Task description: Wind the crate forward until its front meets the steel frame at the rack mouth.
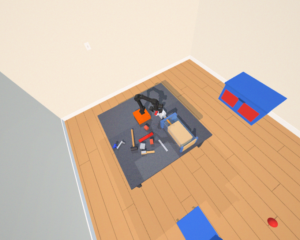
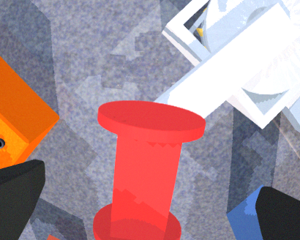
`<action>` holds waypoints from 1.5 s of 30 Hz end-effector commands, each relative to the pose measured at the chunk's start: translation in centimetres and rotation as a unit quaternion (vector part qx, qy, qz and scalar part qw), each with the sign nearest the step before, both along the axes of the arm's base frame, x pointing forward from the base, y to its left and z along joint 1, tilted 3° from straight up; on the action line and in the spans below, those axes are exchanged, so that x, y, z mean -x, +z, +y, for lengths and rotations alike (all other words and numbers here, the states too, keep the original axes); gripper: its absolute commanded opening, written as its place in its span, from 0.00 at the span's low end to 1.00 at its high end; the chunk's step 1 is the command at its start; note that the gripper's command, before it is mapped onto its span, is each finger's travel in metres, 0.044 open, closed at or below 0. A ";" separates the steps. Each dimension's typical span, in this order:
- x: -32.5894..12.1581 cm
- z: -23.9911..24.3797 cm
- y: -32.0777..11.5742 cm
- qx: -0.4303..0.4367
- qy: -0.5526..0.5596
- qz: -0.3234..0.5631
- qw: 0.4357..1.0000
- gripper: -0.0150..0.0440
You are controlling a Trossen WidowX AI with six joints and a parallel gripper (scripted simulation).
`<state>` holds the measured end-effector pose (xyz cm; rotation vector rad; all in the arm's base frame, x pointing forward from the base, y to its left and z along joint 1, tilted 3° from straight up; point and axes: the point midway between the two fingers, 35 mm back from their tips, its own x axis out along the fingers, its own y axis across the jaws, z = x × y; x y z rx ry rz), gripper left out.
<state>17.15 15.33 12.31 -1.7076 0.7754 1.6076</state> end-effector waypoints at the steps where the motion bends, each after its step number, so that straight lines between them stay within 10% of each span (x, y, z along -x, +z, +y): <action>1: 0.0 0.0 -0.7 -0.001 0.002 0.002 1.000 1.00; 23: 0.1 -0.2 -4.1 0.000 0.002 0.002 1.000 1.00; 39: 0.0 -0.2 -3.7 0.001 0.000 0.001 1.000 0.29; 45: 0.0 -0.2 -3.7 0.001 0.000 0.001 1.000 0.25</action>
